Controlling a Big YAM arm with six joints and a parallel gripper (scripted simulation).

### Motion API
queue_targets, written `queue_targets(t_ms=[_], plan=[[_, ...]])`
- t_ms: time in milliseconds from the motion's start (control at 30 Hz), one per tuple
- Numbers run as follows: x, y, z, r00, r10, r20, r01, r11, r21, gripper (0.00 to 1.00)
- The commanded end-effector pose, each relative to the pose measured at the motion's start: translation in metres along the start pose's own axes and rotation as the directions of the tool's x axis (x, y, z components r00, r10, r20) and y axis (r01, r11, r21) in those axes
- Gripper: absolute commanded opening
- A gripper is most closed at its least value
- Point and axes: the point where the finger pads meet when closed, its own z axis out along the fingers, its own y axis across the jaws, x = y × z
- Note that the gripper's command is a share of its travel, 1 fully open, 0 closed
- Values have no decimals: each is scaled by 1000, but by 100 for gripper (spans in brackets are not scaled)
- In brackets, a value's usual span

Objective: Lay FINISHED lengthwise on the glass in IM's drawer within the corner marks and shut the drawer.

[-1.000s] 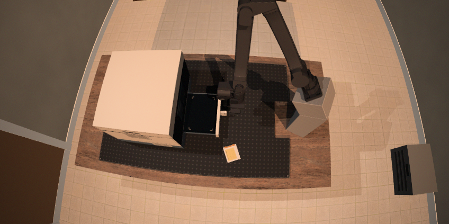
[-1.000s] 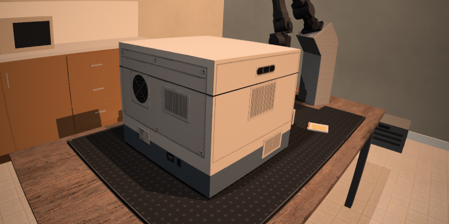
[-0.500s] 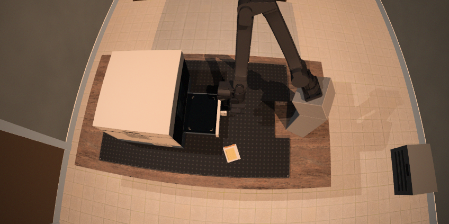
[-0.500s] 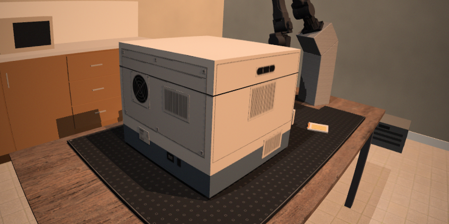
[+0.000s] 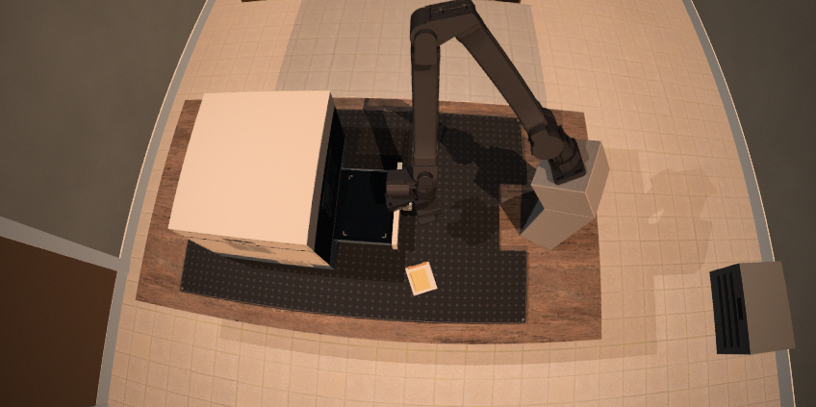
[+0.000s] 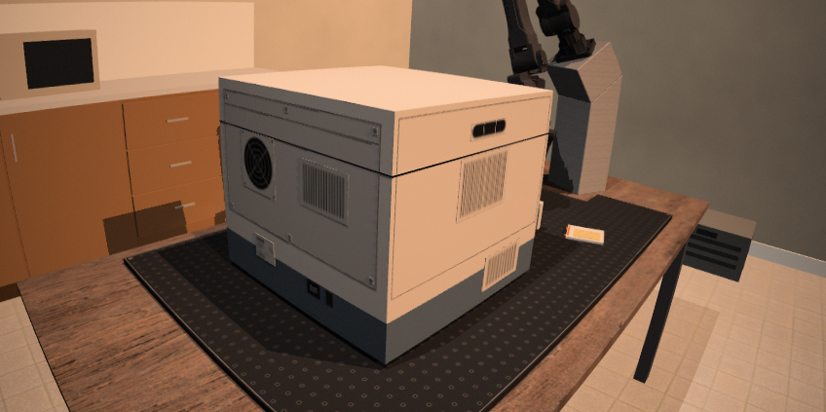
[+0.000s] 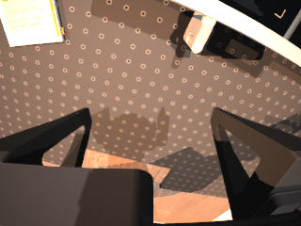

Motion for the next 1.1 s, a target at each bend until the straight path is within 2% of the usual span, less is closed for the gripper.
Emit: queue_targets(t_ms=[0, 133, 200, 267, 533, 700, 767, 1067], plan=[[-11, 16, 9, 985, -174, 11, 174, 985, -5, 100], [-18, 27, 15, 953, -303, 11, 303, 953, -6, 100], [-18, 27, 15, 953, -303, 11, 303, 953, -6, 100], [-23, 34, 20, 930, -366, 10, 366, 930, -5, 100], [-36, 63, 36, 807, -590, 10, 590, 807, -6, 100], [-45, 84, 47, 698, -716, 12, 716, 698, -2, 100], [-45, 84, 47, 698, -716, 12, 716, 698, -2, 100], [-56, 122, 65, 458, -889, 12, 889, 458, 4, 100]])
